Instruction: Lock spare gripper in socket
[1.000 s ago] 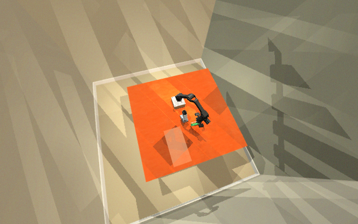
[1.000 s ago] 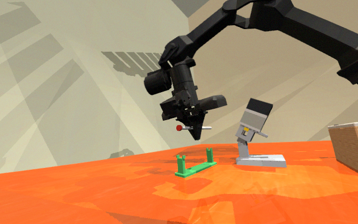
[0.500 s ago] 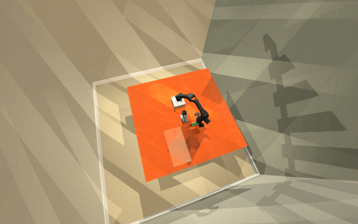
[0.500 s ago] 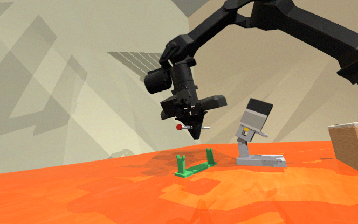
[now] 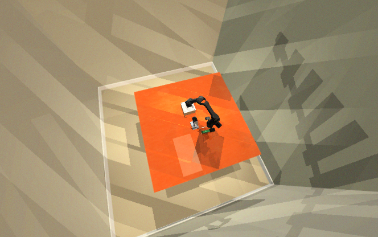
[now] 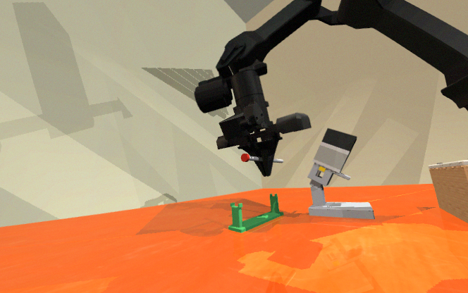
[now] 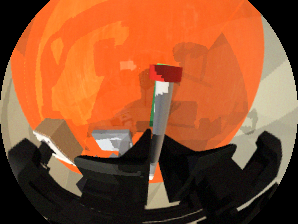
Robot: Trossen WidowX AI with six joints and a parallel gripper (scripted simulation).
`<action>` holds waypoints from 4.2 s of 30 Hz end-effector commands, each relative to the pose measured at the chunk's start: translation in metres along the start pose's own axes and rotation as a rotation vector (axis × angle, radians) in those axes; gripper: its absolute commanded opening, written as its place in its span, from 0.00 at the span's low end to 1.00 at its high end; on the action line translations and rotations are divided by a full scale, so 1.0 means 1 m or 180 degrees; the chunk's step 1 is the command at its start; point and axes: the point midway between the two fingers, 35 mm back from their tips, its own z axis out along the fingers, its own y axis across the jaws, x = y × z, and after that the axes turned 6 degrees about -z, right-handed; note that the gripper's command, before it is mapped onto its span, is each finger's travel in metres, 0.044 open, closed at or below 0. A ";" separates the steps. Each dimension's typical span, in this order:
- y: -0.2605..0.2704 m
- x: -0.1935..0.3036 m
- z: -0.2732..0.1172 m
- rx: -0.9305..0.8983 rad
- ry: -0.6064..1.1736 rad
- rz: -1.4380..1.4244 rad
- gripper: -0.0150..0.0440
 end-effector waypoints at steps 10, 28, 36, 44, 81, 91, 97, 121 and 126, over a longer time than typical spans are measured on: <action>0.039 -0.002 -0.006 -0.0006 0.0003 -0.0077 0.25; 0.082 0.000 -0.010 0.0011 0.0008 -0.0178 0.25; 0.081 -0.008 0.016 0.0021 0.0004 -0.0192 0.25; 0.082 -0.013 0.041 0.0036 0.0000 -0.0201 0.25; 0.081 0.002 0.044 0.0106 0.0001 -0.0179 0.25; 0.083 0.006 0.045 0.0122 0.0002 -0.0176 0.25; 0.083 0.008 0.046 0.0133 0.0002 -0.0173 0.25; 0.083 0.018 0.048 0.0177 0.0003 -0.0161 0.25; 0.082 0.019 0.049 0.0184 0.0004 -0.0158 0.25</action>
